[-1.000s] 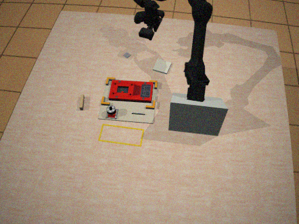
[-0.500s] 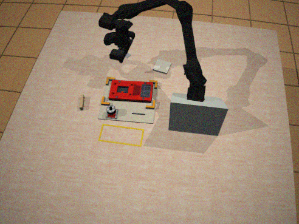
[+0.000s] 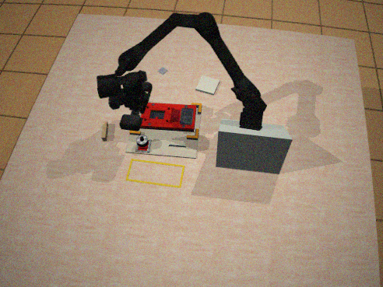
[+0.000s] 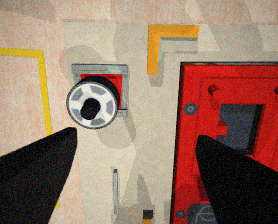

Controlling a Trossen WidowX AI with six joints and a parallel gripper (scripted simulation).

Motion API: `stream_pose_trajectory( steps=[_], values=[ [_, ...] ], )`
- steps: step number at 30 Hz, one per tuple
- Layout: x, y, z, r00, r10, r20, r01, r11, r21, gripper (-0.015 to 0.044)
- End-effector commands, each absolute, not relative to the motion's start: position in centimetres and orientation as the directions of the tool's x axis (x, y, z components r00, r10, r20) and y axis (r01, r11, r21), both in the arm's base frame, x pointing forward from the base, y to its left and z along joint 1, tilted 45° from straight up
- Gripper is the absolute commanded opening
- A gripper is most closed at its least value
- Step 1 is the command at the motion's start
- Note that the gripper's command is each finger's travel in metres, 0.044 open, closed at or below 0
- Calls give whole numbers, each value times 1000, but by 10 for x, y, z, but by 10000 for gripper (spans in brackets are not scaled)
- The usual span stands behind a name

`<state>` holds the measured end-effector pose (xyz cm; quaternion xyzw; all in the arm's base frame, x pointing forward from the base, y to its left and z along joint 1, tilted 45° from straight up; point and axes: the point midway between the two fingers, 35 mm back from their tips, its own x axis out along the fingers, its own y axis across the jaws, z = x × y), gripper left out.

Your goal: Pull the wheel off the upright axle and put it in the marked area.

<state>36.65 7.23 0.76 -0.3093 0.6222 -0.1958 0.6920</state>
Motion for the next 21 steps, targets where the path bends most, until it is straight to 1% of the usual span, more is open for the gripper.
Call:
stream_pose_trajectory(
  steps=[1, 13, 21],
  values=[
    [349, 95, -16, 157, -683, -713, -126, 702, -701, 300],
    [356, 97, -19, 158, -683, -713, -126, 702, -701, 300],
    [365, 62, -57, 158, -683, -713, -126, 702, -701, 300]
  ],
)
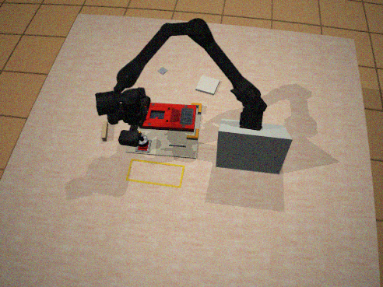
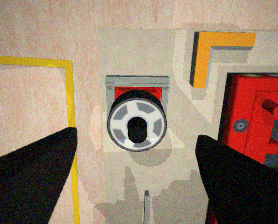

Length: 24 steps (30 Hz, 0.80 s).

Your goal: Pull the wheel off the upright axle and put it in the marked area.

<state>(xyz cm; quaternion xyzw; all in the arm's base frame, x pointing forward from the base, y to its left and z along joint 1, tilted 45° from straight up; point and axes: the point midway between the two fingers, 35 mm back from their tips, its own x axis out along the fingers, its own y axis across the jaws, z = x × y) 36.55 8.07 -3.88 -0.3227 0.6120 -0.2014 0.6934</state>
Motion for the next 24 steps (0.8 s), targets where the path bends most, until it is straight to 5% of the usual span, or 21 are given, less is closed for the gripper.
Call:
stream_pose_trajectory(
  steps=[1, 6, 10, 18, 24],
  values=[
    [366, 56, -63, 158, -684, -712, -126, 701, -702, 300],
    [365, 47, -71, 158, -685, -711, -125, 700, -703, 300],
    [365, 49, -68, 144, -686, -713, -118, 704, -701, 195],
    [365, 49, -68, 144, -686, -713, -118, 704, -701, 142],
    [364, 49, -67, 144, -686, -713, -119, 704, -701, 0]
  ],
)
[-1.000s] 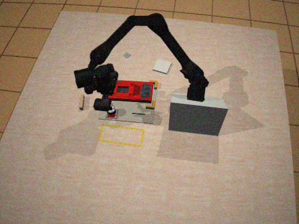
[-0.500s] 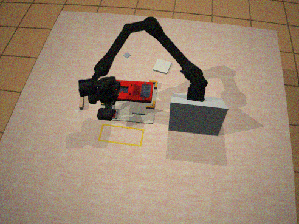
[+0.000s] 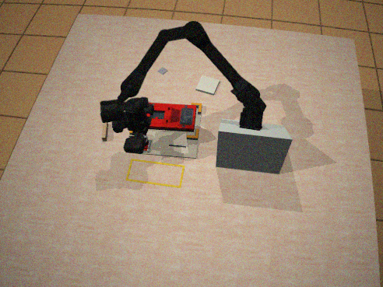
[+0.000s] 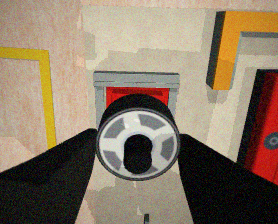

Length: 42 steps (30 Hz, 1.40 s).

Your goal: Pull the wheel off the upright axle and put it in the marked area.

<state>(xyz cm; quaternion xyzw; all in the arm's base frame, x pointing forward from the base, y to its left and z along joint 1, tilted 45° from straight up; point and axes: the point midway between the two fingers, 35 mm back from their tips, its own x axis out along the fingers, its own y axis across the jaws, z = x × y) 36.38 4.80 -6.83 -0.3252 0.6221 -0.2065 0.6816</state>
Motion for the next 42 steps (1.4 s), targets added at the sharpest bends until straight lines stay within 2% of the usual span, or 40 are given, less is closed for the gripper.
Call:
stream_pose_trajectory(
  steps=[1, 42],
  values=[
    [364, 50, -67, 144, -686, -713, -119, 704, -701, 0],
    [362, 59, -57, 150, -685, -713, -121, 703, -701, 0]
  ],
)
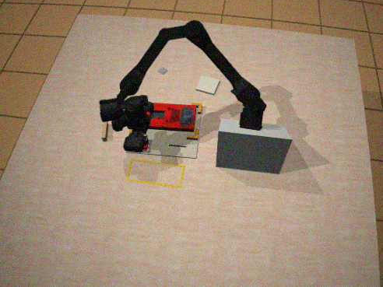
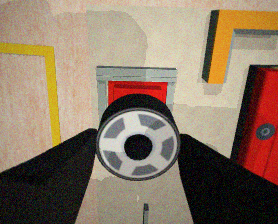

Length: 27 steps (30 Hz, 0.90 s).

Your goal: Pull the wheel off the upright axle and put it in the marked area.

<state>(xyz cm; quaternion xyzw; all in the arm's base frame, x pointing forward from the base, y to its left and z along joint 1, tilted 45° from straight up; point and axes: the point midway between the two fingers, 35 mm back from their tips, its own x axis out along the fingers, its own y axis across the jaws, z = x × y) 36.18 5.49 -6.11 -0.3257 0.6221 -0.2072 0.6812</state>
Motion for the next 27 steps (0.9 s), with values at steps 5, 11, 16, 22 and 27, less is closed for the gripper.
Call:
stream_pose_trajectory(
  steps=[5, 11, 16, 22, 27],
  values=[
    [362, 60, -56, 150, -685, -713, -122, 703, -701, 0],
    [362, 62, -55, 151, -685, -713, -122, 703, -701, 0],
    [361, 63, -54, 152, -685, -713, -122, 703, -701, 0],
    [361, 64, -52, 152, -685, -713, -123, 703, -701, 0],
    [361, 65, -51, 153, -685, -713, -123, 702, -701, 0]
  ],
)
